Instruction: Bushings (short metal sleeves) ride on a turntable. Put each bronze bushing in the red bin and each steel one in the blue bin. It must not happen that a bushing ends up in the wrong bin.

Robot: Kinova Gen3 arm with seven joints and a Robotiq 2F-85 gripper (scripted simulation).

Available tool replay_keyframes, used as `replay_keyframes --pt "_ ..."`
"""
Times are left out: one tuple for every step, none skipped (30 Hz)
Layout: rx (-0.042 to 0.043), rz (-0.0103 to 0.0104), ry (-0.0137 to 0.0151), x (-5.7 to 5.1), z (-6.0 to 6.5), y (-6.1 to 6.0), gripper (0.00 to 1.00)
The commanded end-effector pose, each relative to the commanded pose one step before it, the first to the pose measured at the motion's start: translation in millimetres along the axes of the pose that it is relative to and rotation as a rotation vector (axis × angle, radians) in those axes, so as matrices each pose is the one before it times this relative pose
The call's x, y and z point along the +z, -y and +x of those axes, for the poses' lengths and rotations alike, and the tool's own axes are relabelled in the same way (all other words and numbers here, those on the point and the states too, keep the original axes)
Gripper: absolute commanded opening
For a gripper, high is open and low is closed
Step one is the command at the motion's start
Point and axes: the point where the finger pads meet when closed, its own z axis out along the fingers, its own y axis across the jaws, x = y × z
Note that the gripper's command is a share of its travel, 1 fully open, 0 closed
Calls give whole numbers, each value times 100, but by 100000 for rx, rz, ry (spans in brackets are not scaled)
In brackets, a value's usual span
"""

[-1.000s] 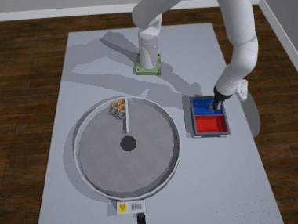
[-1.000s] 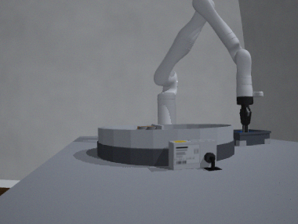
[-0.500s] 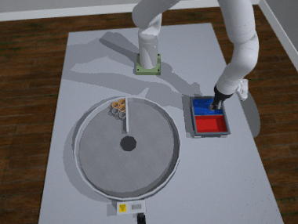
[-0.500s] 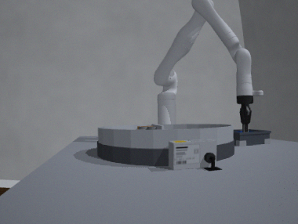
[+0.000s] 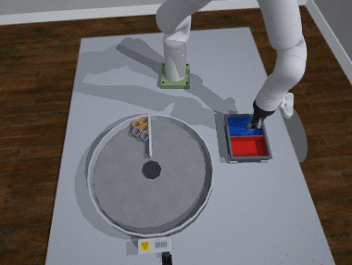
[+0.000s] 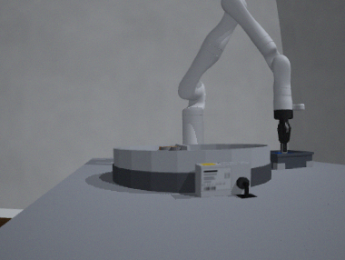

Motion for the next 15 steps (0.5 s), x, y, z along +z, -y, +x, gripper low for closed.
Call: replay_keyframes --pt "38 -299 -557 -1979 148 -85 16" --pt "1 -2 -3 -1005 0 0 16" --pt "1 -2 -3 -1005 0 0 16" --pt "1 -2 -3 -1005 0 0 16" --pt "0 0 0 0 0 0 16" --pt "0 0 0 0 0 0 16" --pt "0 0 0 0 0 0 16" --pt "0 0 0 0 0 0 16" --pt "0 0 0 0 0 0 16" --pt "1 -2 -3 -1005 0 0 16" --pt "1 -2 -3 -1005 0 0 16" --pt "1 -2 -3 -1005 0 0 16" --pt "1 -2 -3 -1005 0 0 16" --pt "1 -2 -3 -1005 0 0 16" --pt "0 0 0 0 0 0 16"
